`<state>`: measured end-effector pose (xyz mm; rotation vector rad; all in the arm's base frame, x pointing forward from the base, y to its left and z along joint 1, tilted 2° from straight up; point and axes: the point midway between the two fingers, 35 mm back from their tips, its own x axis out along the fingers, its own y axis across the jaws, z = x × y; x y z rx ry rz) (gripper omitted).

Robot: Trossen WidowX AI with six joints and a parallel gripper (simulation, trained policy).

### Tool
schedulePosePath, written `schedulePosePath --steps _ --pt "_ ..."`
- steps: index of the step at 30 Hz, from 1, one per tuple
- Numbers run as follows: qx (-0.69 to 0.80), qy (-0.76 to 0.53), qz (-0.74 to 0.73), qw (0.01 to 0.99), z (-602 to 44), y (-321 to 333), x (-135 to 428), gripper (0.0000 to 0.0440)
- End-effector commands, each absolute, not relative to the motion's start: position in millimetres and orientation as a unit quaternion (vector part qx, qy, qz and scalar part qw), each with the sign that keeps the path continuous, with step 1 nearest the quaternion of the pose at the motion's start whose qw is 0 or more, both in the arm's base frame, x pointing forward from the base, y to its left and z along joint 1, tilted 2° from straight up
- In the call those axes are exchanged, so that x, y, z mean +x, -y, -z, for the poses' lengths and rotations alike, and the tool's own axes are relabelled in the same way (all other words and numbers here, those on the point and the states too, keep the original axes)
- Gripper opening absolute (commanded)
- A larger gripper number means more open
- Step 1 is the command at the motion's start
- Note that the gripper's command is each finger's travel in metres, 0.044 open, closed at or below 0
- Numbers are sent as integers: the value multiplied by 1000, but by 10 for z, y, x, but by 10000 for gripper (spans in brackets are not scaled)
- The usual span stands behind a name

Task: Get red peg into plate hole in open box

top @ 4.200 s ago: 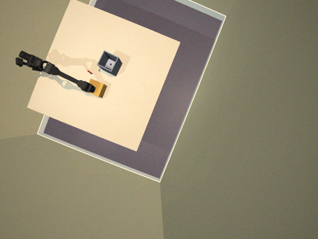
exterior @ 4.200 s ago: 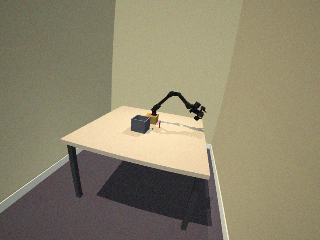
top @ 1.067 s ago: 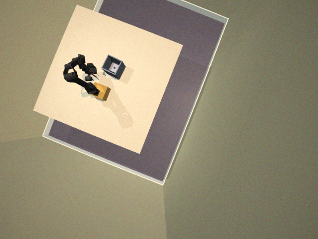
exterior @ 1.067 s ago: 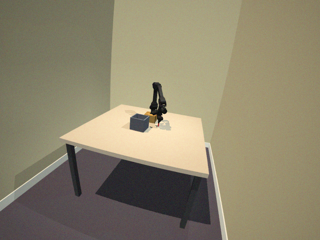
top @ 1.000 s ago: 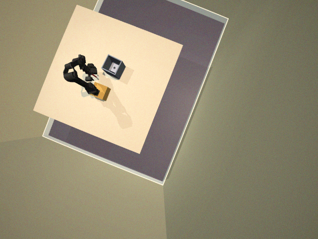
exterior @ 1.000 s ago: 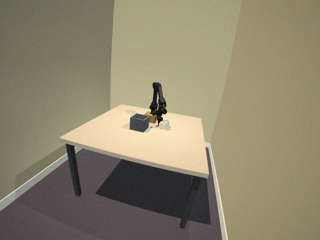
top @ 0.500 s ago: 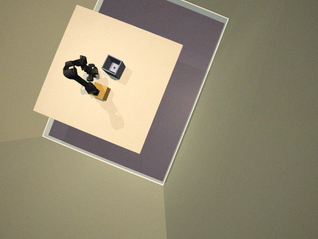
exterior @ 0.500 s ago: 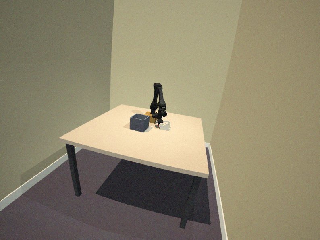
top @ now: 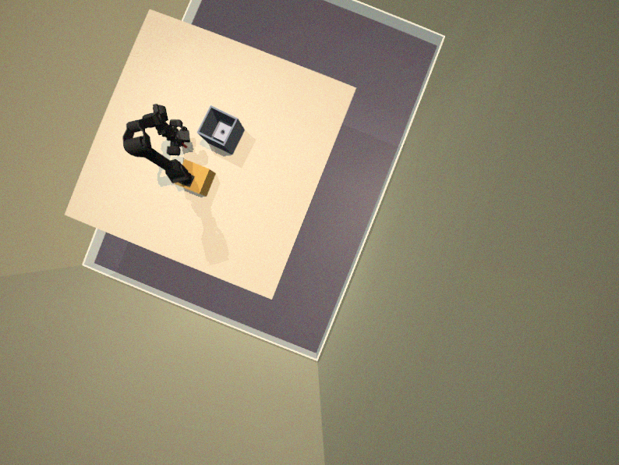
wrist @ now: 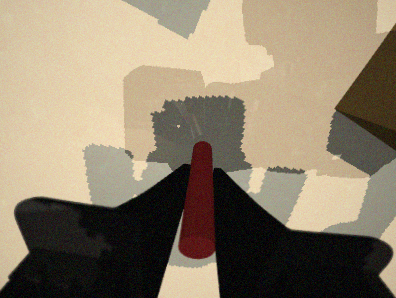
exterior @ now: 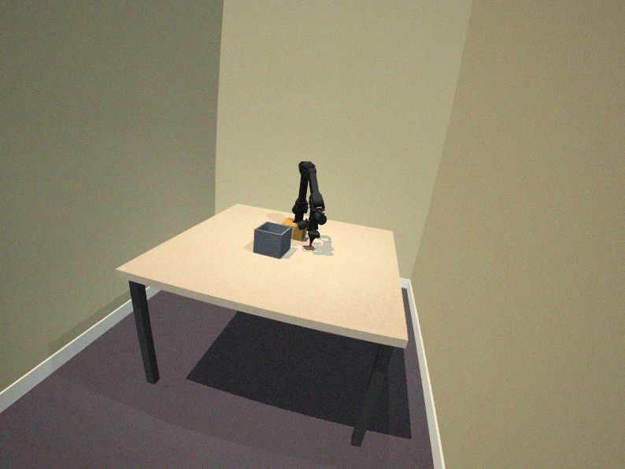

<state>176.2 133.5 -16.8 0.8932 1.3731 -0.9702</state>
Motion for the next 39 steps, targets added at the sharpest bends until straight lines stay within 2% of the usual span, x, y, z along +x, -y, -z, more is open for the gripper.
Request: schedulePosePath --steps 1,24,39 --pt "395 -585 413 576 114 -1361 1796 0" --pt "479 -553 353 583 -558 -1483 2219 0" --pt "493 -517 332 616 -1166 -1207 2581 0"
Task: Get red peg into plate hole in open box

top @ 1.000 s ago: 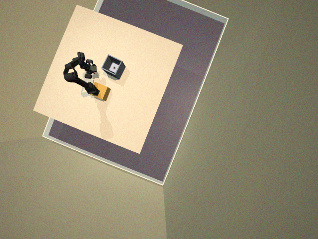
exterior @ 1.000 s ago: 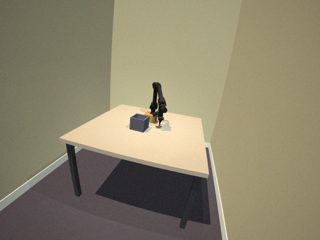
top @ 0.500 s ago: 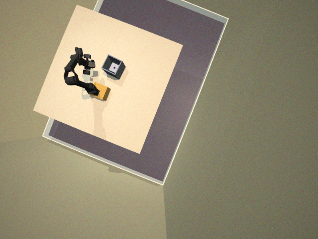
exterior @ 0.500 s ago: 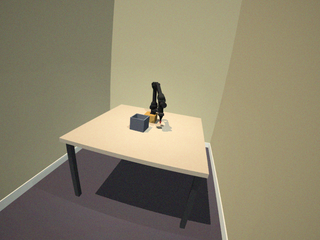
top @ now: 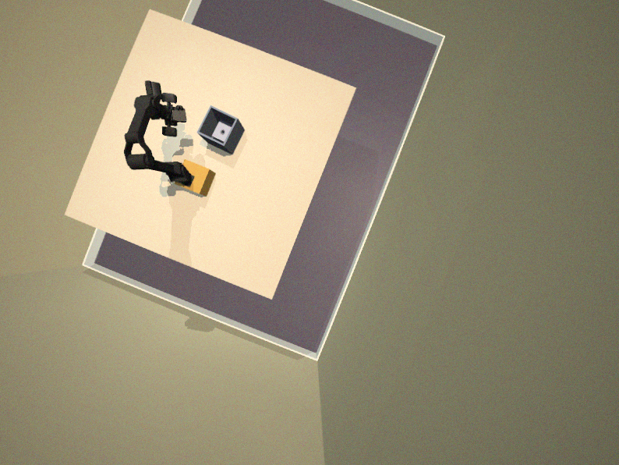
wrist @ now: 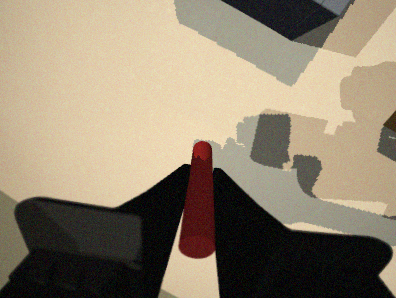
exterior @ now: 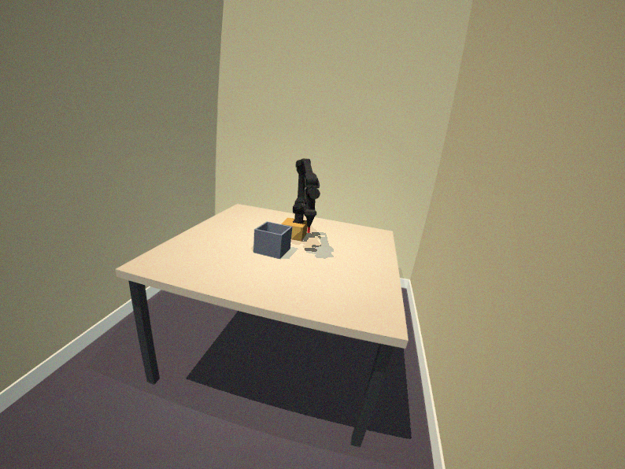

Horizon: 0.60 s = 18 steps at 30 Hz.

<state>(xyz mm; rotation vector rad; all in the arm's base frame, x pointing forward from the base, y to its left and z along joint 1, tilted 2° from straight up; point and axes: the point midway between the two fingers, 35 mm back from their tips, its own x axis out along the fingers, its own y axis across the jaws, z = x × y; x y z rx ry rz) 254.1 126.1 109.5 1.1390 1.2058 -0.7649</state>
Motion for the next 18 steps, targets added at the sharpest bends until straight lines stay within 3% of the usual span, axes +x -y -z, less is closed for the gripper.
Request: schedulePosePath --steps 1,18 --pt "494 -514 333 617 -1203 -1175 2603 0" --pt "485 -480 376 627 -1458 -537 2850 0"
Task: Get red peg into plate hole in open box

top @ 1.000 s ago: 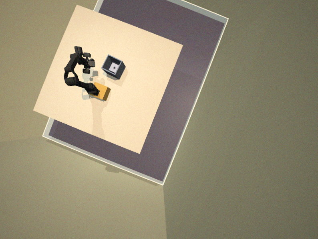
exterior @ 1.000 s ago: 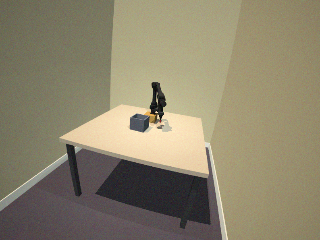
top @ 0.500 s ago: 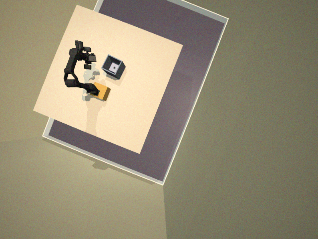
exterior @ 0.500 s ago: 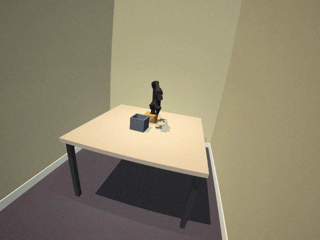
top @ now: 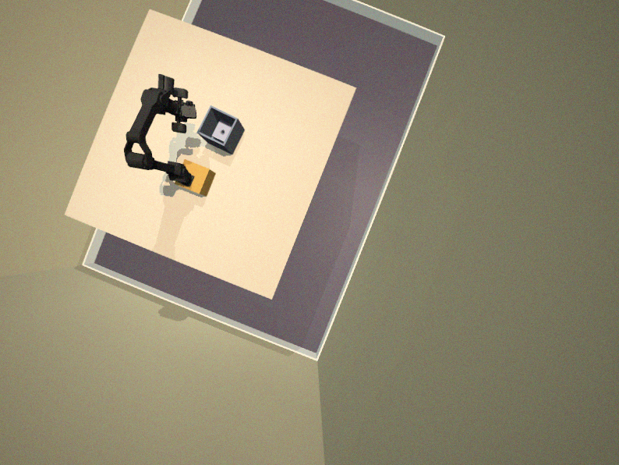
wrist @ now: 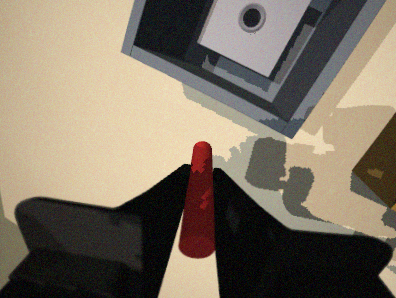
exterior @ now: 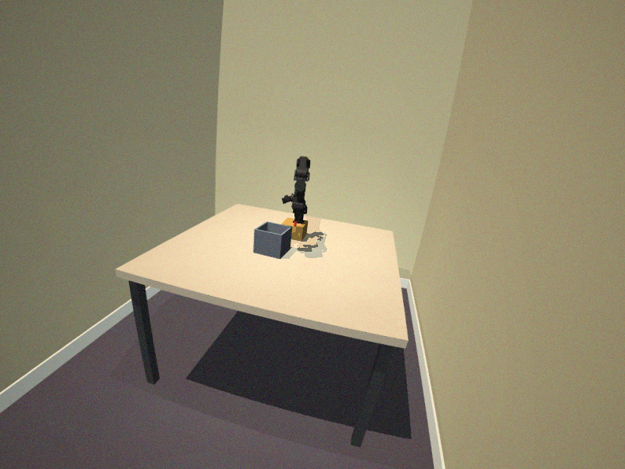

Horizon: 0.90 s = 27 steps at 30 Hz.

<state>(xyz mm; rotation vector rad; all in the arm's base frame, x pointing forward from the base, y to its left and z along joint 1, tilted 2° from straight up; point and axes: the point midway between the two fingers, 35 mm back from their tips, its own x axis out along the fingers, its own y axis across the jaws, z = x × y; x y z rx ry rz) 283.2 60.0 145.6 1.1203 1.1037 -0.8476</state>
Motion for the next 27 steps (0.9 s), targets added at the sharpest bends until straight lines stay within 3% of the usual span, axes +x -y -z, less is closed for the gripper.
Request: schedulePosePath --steps 1,27 --pt "484 -479 379 626 -1460 -502 2858 0" --pt "463 -498 428 596 -1263 198 3051 0"
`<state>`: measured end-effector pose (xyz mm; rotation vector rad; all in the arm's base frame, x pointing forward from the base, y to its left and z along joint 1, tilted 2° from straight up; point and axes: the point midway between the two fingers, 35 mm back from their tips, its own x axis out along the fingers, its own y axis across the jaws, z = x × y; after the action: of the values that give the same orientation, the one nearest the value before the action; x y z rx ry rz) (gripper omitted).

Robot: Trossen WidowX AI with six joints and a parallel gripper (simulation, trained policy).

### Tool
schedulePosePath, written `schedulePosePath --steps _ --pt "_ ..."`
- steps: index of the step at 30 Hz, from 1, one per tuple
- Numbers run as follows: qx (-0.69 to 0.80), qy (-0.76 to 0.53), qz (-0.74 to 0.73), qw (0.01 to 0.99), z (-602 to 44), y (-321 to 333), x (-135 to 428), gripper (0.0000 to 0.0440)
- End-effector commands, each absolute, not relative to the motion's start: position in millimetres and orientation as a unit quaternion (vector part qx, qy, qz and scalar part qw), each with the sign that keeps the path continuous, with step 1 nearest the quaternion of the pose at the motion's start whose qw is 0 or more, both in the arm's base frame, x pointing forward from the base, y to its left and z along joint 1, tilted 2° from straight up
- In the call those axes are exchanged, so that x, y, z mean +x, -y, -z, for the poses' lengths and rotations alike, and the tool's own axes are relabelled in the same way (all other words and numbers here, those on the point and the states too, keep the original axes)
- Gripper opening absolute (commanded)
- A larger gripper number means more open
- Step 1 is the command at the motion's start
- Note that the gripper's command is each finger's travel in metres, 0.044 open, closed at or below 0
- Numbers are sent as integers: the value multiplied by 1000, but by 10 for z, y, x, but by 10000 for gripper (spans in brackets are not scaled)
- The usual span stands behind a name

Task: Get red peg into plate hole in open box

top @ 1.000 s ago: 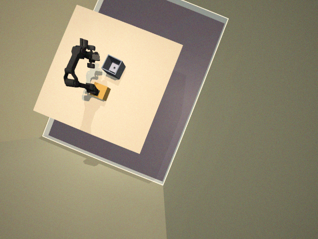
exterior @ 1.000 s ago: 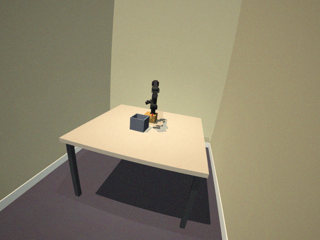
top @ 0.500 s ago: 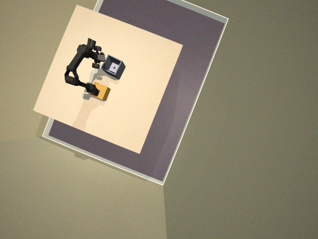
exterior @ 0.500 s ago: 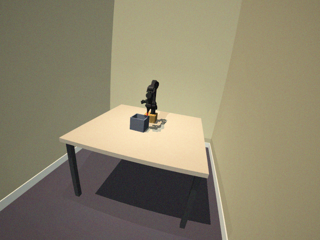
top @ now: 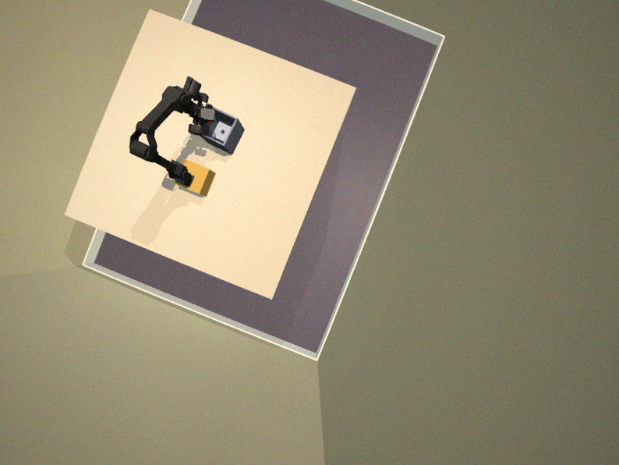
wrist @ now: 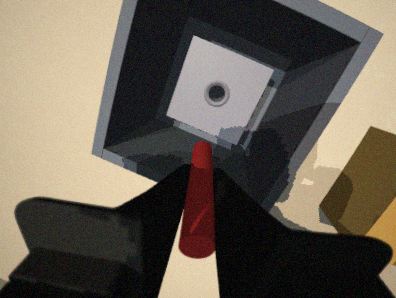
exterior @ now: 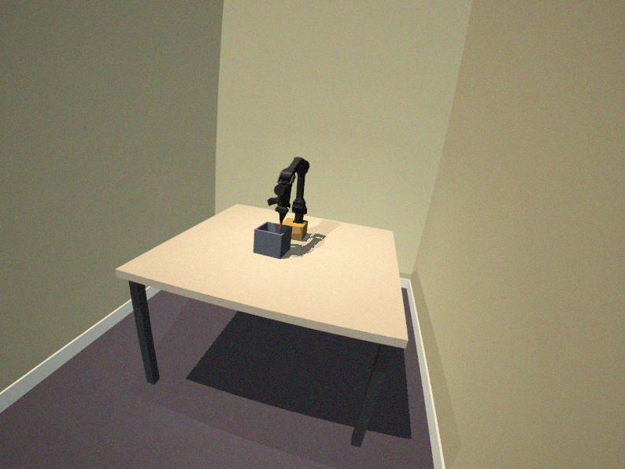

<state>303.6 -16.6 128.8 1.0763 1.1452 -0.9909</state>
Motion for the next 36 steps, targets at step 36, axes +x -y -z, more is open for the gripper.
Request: schedulePosePath --steps 36 --pt "445 -544 429 568 -405 556 3209 57"
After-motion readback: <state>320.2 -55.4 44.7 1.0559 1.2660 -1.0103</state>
